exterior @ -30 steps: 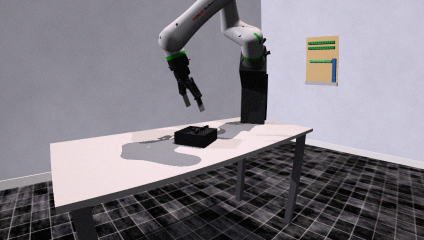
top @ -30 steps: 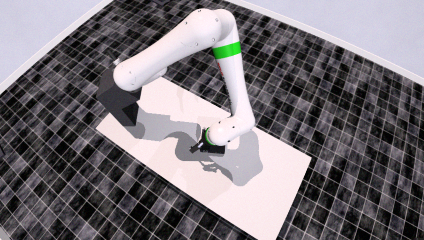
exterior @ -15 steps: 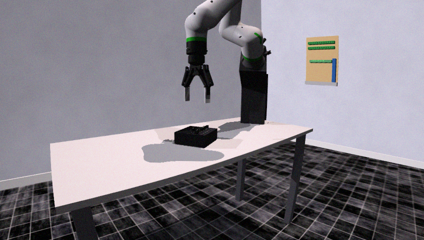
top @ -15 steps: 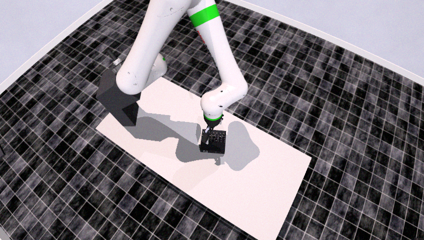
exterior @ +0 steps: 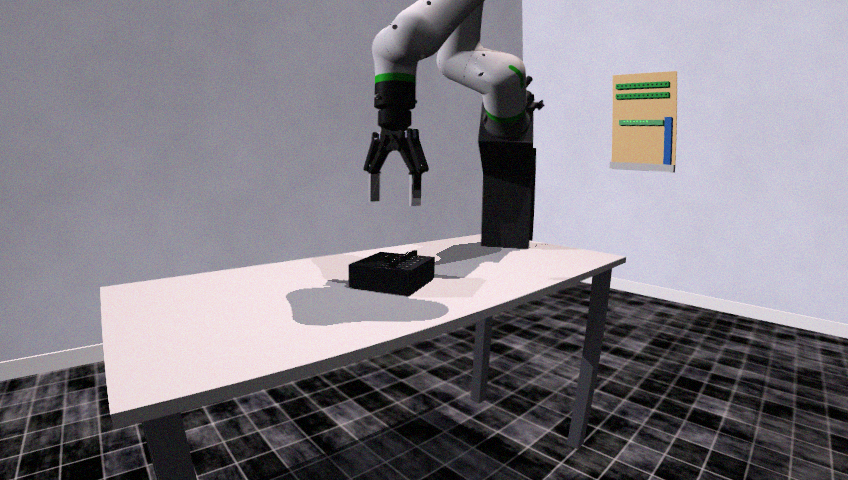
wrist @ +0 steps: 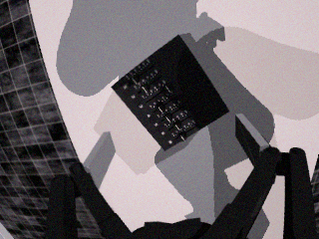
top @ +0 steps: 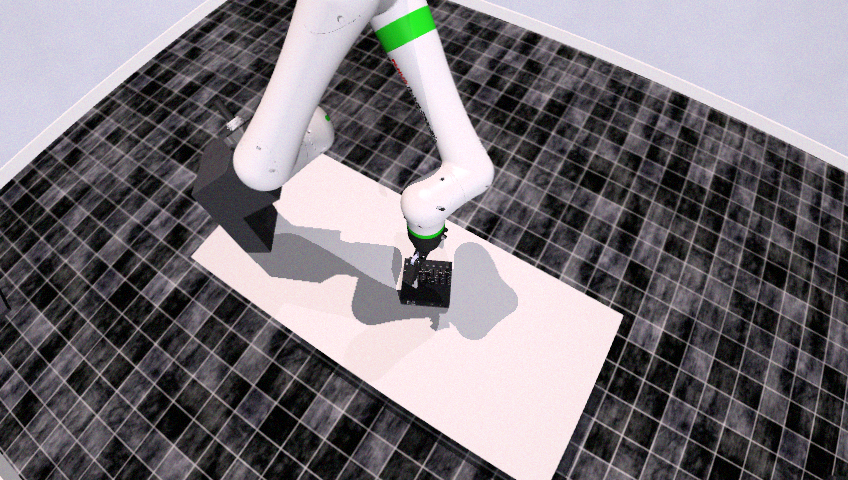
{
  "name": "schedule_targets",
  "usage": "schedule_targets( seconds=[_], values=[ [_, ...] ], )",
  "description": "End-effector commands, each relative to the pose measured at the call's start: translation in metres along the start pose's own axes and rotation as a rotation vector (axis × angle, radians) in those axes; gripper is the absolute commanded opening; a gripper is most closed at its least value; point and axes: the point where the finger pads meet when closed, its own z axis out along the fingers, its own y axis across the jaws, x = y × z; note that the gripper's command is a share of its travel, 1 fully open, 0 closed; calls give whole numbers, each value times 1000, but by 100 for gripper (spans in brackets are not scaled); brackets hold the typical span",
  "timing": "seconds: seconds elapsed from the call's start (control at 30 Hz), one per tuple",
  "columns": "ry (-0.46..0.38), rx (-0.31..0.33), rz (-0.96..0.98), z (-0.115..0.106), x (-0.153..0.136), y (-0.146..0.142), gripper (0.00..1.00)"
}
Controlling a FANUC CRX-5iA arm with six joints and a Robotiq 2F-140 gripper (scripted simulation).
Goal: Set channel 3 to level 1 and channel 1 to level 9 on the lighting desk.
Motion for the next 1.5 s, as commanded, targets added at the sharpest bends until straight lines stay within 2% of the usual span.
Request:
schedule_targets(
  seconds=[0.0, 0.23, 0.5, 0.57, 0.67, 0.87, 1.07, 1.47],
  values=[
    [0, 0, 0, 0, 0, 0, 100],
    [-26, -27, 100, 5, -13, 3, 100],
    [-57, -101, 415, 22, -43, -3, 100],
    [-57, -101, 415, 22, -43, -3, 100],
    [-49, -113, 548, 30, -49, -15, 100],
    [-39, -82, 776, 46, -60, -60, 100],
    [-52, -37, 903, 53, -70, -98, 100],
    [-57, -26, 928, 55, -73, -106, 100]
  ],
)
